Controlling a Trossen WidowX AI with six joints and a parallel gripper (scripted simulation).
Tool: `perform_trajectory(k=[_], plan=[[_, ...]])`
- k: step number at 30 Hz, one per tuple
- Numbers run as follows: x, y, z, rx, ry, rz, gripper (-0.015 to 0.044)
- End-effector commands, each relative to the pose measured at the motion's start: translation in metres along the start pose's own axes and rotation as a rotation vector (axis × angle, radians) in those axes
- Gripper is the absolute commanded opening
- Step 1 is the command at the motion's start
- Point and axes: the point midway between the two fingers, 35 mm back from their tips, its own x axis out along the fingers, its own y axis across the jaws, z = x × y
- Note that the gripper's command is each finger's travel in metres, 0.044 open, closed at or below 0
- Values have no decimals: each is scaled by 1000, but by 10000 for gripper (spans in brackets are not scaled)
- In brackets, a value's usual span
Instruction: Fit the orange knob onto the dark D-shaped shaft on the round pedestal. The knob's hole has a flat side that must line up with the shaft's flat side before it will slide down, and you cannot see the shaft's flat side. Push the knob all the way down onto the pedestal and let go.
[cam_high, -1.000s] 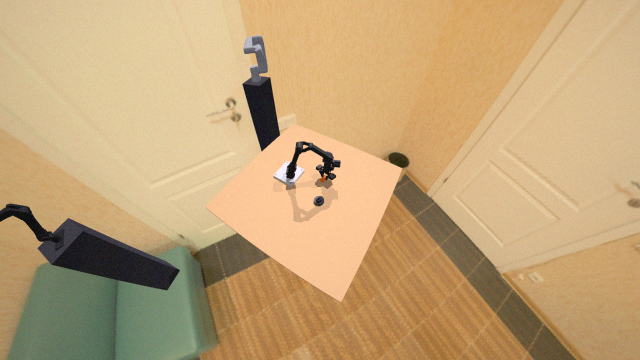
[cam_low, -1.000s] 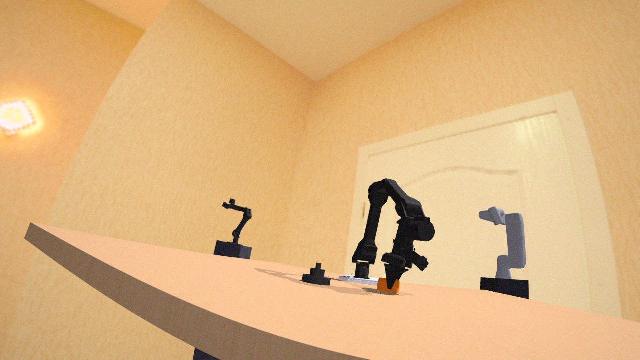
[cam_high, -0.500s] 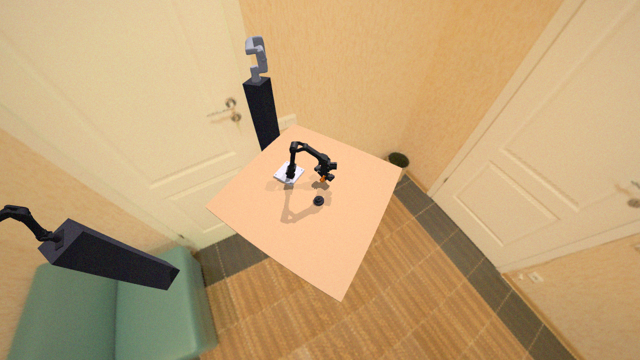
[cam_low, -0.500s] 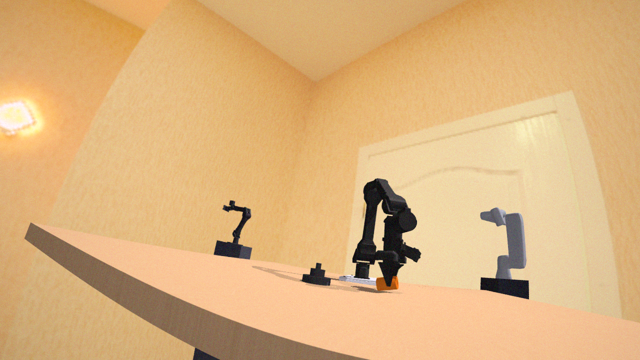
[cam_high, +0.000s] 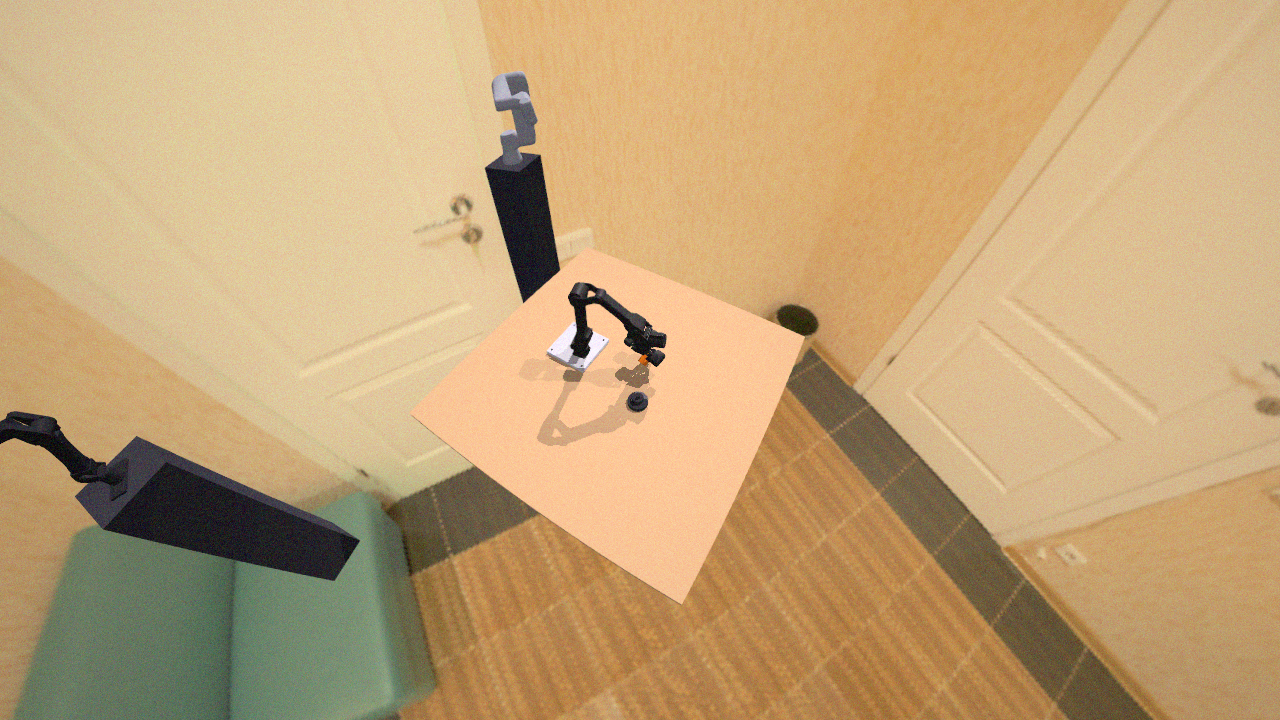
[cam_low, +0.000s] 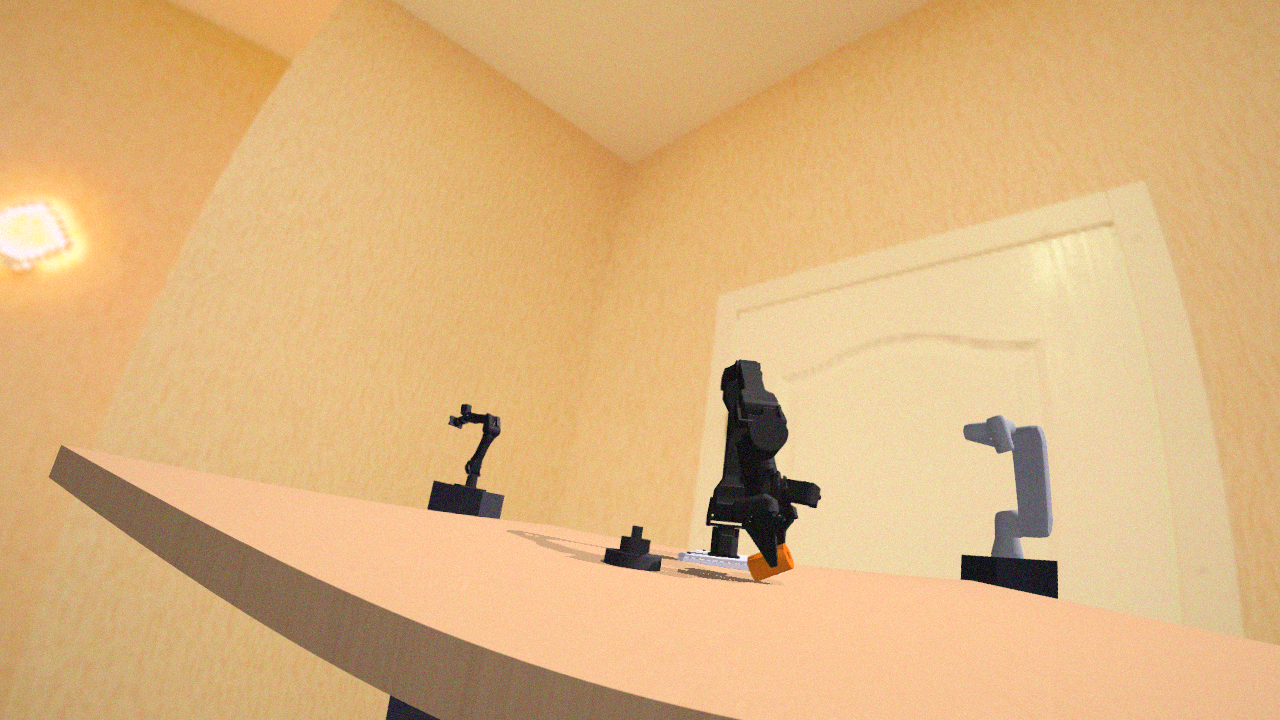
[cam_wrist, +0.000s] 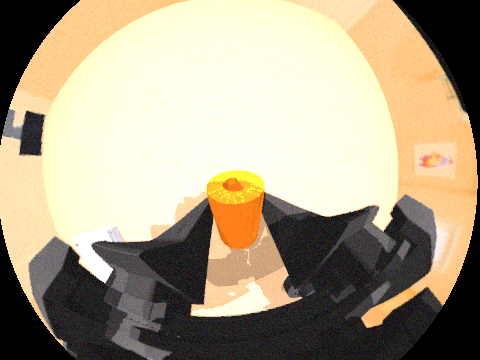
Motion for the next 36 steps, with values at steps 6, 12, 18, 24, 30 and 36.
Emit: perform_trajectory(k=[6, 12, 18, 24, 30, 36], plan=[[-5, 0, -9, -3, -154, -3, 181], [-8, 0, -15, -3, -253, -2, 181], [-9, 0, -22, -3, -355, -1, 181], [-10, 0, -29, -3, -457, -1, 181], [-11, 0, -36, -3, -560, 0, 181], [-10, 0, -43, -3, -663, 1, 181]])
